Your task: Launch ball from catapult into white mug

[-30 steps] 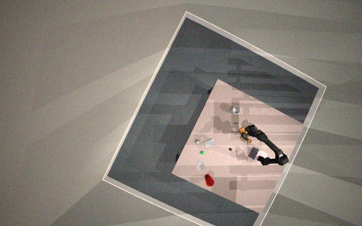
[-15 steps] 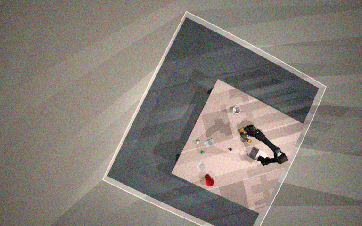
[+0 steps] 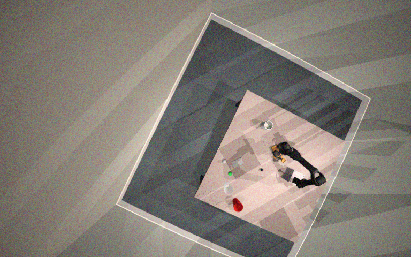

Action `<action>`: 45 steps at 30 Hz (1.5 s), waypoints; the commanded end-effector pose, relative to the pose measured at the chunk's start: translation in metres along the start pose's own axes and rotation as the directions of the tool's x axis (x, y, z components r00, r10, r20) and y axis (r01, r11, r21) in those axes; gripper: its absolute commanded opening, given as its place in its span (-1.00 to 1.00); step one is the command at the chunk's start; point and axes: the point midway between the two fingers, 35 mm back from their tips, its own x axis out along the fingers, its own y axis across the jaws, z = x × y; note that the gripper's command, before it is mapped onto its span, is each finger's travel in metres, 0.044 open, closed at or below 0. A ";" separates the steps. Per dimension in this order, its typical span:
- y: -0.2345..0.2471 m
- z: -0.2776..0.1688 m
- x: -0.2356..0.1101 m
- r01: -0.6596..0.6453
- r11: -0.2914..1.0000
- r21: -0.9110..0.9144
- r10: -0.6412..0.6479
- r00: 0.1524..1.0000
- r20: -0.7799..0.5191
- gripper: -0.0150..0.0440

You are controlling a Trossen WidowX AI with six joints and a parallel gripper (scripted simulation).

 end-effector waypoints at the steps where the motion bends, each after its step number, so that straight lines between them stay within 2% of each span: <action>1: 0.000 0.000 0.000 0.002 1.000 0.000 -0.002 1.000 0.000 0.00; 6: 0.000 0.000 0.000 0.002 1.000 0.000 -0.002 1.000 0.000 -0.11; 7: 0.000 0.000 -0.003 0.002 1.000 0.000 -0.002 1.000 0.000 -0.20; 10: 0.000 0.001 -0.039 0.001 1.000 0.000 -0.001 1.000 0.000 -0.47; 11: 0.000 0.001 -0.047 0.001 1.000 0.000 -0.001 1.000 0.000 -0.49; 18: 0.001 0.001 -0.047 -0.001 1.000 -0.003 0.001 1.000 -0.003 -0.49; 45: 0.002 0.001 -0.003 -0.003 1.000 -0.006 0.003 1.000 -0.005 -0.49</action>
